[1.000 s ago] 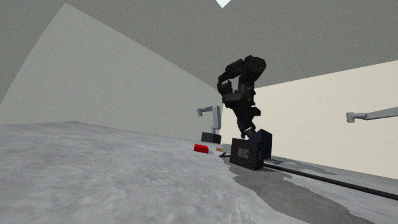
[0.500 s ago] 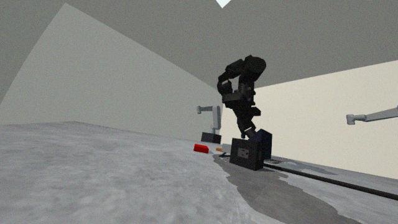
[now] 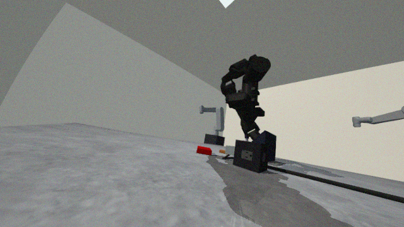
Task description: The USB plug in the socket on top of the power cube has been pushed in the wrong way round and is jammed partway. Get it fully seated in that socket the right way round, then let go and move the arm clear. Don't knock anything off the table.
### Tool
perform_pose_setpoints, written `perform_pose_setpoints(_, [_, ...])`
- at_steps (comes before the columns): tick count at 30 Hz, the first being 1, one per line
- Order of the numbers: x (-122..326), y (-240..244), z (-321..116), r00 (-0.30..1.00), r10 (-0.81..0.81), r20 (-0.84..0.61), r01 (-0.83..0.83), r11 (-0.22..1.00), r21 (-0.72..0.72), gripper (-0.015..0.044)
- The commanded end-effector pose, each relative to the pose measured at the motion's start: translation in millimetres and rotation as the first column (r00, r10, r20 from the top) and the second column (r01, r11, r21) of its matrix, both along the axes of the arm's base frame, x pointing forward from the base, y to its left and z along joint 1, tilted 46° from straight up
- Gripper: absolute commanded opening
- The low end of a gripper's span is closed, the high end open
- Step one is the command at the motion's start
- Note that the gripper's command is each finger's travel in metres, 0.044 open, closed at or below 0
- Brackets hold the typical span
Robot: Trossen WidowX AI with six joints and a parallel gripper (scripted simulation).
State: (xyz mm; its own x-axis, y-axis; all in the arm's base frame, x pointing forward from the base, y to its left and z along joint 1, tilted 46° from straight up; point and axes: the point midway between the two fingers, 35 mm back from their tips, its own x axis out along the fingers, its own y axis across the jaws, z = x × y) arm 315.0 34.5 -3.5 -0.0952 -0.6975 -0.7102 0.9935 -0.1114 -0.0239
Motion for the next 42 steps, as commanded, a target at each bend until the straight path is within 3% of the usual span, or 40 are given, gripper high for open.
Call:
perform_pose_setpoints(1, [0.5, 2.8, 2.2, 1.0, -0.004, 0.003, 0.004, 1.0, 0.004, 0.0])
perform_pose_setpoints(35, [2.4, 17.6, 17.3, 1.0, -0.003, 0.002, 0.003, 1.0, 0.004, 0.0])
perform_pose_setpoints(42, [2.3, 16.2, 16.4, 0.994, 0.077, -0.074, -0.076, 0.997, 0.014, 0.0])
